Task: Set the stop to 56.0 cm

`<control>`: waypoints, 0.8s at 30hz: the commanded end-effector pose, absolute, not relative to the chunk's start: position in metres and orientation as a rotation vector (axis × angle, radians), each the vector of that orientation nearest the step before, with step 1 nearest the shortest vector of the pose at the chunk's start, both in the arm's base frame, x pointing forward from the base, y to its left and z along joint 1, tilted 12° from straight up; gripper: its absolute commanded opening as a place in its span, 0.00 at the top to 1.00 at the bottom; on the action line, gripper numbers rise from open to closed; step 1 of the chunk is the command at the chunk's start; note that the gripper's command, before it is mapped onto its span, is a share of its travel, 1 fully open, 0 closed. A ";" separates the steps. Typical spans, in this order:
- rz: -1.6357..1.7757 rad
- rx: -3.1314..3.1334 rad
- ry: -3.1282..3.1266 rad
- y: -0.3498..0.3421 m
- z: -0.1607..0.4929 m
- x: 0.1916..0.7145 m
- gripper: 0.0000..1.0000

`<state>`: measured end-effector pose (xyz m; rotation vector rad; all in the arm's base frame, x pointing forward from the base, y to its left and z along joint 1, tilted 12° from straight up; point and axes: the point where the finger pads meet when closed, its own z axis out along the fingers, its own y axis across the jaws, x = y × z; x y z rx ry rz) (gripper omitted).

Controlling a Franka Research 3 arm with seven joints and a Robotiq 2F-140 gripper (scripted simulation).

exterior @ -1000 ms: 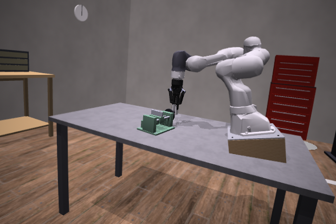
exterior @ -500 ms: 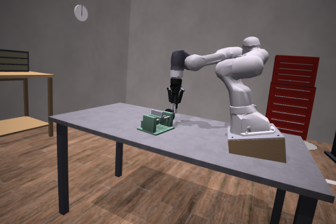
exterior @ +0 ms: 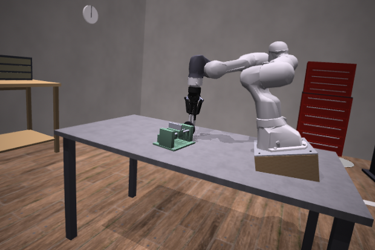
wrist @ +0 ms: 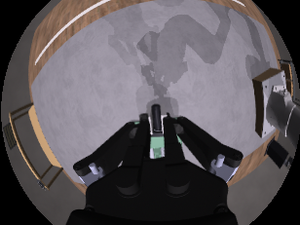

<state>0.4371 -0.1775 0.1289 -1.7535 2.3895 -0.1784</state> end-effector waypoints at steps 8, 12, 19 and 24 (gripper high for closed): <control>-0.181 -1.756 2.385 -0.180 0.127 0.449 0.96; -0.181 -1.756 2.385 -0.182 0.124 0.454 0.96; -0.181 -1.756 2.385 -0.184 0.116 0.463 0.96; -0.181 -1.756 2.385 -0.184 0.111 0.466 0.96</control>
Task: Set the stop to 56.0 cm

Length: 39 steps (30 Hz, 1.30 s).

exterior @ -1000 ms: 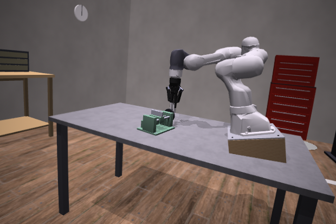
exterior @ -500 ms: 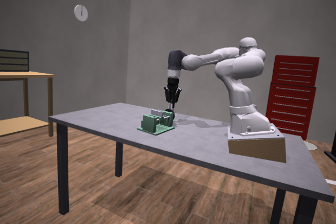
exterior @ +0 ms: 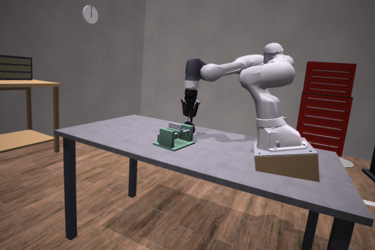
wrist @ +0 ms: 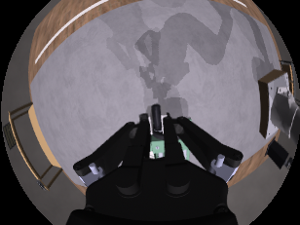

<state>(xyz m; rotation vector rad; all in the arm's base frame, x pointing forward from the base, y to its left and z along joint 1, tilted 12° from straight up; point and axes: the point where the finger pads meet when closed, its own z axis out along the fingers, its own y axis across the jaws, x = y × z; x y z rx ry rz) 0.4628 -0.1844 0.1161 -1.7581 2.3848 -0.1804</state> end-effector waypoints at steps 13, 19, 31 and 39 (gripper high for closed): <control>-0.181 -1.756 2.385 -0.183 0.088 0.467 0.96; -0.181 -1.756 2.385 -0.180 0.077 0.460 0.96; -0.181 -1.756 2.385 -0.175 0.069 0.444 0.96; -0.181 -1.756 2.385 -0.171 0.071 0.430 0.96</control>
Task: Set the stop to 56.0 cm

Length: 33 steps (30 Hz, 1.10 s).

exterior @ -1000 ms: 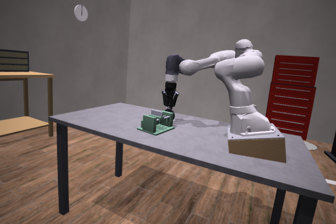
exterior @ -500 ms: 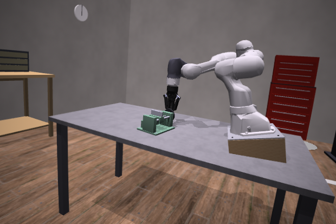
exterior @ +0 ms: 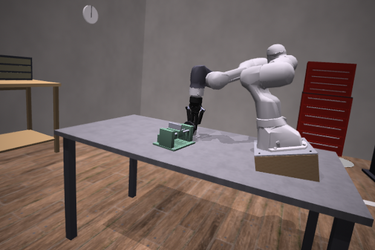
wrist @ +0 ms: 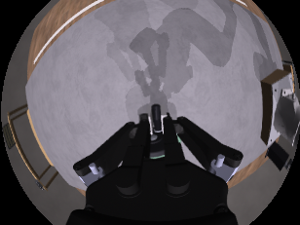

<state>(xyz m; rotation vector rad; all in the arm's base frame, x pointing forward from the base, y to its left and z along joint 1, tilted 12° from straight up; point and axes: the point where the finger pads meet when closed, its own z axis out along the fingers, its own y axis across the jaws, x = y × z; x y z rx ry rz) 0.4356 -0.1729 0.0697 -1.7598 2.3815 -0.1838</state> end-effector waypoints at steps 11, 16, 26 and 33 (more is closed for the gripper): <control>-0.181 -1.756 2.385 -0.167 0.083 0.416 0.96; -0.181 -1.756 2.385 -0.167 0.092 0.412 0.96; -0.181 -1.756 2.385 -0.168 0.109 0.413 0.96; -0.181 -1.756 2.385 -0.172 0.123 0.422 0.96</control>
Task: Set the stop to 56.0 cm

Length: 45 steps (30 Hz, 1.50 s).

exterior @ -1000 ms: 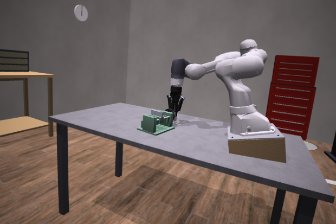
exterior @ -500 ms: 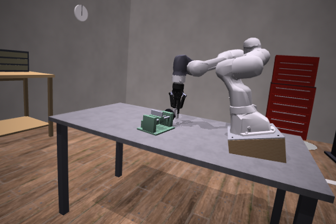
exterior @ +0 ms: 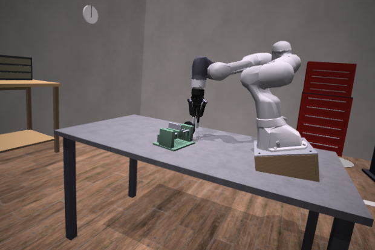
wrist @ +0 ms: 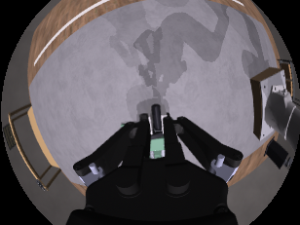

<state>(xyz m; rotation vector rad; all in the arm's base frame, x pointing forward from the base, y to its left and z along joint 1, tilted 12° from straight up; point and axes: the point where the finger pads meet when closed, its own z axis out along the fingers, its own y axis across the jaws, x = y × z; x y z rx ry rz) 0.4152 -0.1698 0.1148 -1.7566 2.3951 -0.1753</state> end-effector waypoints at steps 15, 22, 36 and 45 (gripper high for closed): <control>-0.181 -1.756 2.385 -0.179 0.128 0.445 0.96; -0.181 -1.756 2.385 -0.182 0.122 0.457 0.96; -0.181 -1.756 2.385 -0.184 0.099 0.468 0.96; -0.181 -1.756 2.385 -0.182 0.084 0.465 0.96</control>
